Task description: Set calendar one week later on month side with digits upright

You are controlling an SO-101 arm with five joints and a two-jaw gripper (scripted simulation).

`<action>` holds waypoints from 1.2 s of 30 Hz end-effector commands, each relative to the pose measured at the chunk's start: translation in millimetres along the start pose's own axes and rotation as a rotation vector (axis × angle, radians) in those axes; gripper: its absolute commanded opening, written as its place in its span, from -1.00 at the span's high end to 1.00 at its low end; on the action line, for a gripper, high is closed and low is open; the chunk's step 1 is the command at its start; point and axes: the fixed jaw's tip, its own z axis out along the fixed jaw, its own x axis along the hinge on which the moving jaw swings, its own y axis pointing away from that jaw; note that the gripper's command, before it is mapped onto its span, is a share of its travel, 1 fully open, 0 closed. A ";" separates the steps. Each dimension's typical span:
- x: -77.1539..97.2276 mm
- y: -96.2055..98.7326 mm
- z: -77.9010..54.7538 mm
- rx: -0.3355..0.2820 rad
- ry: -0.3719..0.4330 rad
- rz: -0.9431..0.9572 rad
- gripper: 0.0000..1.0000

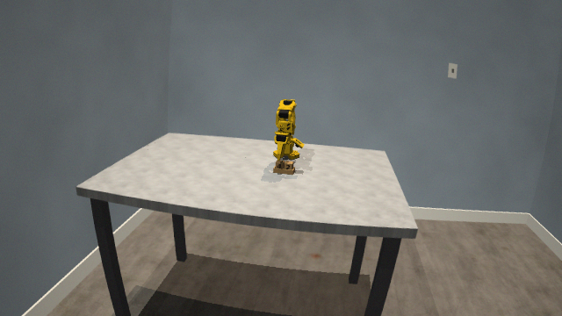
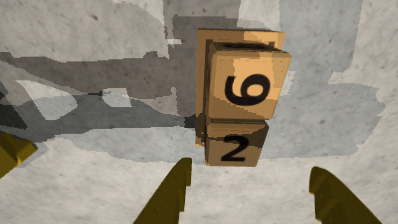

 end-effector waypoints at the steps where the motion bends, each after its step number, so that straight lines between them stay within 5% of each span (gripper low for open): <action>1: 1.2 -3.0 3.8 0.023 -0.003 0.021 0.30; 17: 1.3 -2.1 20.1 0.023 -0.003 0.021 0.30; 36: 1.3 -2.8 21.2 0.023 -0.003 0.021 0.33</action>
